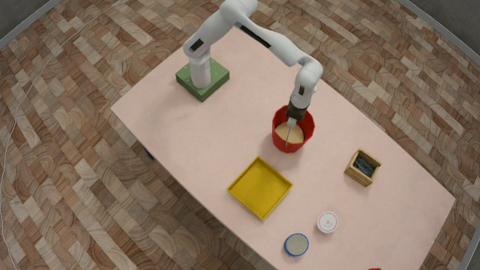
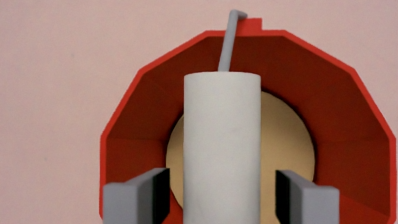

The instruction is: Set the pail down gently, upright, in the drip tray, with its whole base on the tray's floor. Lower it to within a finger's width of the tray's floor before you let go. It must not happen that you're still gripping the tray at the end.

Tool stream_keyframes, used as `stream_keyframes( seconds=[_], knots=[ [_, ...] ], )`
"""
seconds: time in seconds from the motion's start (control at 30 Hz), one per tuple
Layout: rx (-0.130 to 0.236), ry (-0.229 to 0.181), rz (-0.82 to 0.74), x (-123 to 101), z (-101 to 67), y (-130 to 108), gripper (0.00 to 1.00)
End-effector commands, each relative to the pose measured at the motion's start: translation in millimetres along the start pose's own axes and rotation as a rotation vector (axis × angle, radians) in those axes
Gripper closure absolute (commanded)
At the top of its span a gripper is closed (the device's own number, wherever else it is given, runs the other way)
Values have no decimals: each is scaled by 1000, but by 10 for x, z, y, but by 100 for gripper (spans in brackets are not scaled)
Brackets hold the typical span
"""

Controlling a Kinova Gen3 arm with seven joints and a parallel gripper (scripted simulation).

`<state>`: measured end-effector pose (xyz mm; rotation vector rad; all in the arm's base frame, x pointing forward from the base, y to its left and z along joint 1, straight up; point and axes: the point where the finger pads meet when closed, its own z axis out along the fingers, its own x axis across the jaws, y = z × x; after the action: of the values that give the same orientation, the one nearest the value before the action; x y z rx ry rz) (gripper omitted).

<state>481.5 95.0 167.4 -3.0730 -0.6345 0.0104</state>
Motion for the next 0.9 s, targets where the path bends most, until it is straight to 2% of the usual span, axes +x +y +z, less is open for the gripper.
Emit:
stream_keyframes(
  seconds=[0.0, 0.23, 0.27, 0.87],
  knots=[
    [0, 2, 0, 4, -8, 1, 0],
    [0, 2, 0, 4, -8, 1, 0],
    [0, 2, 0, 4, -8, 1, 100],
    [0, 2, 0, 4, -8, 1, 100]
  ],
)
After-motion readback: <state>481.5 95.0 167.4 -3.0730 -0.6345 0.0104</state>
